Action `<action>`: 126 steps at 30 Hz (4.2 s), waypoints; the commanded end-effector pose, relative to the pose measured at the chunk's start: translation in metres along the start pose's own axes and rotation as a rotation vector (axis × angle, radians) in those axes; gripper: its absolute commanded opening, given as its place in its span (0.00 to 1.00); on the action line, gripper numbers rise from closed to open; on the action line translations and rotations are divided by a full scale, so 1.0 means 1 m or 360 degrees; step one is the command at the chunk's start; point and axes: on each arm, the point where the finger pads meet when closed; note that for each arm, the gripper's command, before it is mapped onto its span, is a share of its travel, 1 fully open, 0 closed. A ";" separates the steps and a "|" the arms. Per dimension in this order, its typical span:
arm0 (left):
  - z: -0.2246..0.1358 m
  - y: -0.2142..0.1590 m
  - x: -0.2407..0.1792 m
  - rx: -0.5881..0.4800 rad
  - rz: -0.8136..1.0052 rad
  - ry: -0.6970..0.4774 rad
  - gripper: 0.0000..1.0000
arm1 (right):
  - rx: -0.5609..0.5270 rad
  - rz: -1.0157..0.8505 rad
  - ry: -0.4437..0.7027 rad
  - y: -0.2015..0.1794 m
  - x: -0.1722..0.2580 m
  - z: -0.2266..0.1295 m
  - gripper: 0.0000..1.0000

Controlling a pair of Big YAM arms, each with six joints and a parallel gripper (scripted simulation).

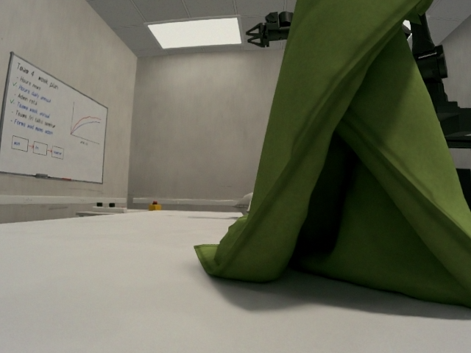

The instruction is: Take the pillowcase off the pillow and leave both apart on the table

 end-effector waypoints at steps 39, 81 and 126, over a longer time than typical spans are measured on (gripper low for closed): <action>-0.021 -0.073 0.053 -0.0070 -0.0005 0.0091 0.02 | -0.0078 -0.0022 -0.0026 0.030 -0.009 -0.008 0.60; -0.053 -0.150 0.102 0.0619 -0.0053 0.0309 0.02 | -0.0078 -0.0022 -0.0026 0.030 -0.009 -0.008 0.60; -0.073 -0.235 0.151 0.0590 -0.0077 0.0406 0.02 | -0.0078 -0.0022 -0.0026 0.030 -0.009 -0.008 0.60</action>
Point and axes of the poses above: on each arm, the point where the finger pads meet when closed, its own z axis out along the fingers, its own x axis across the jaws, y = z × x, and after that the axes turned 10 degrees about -z, right-handed
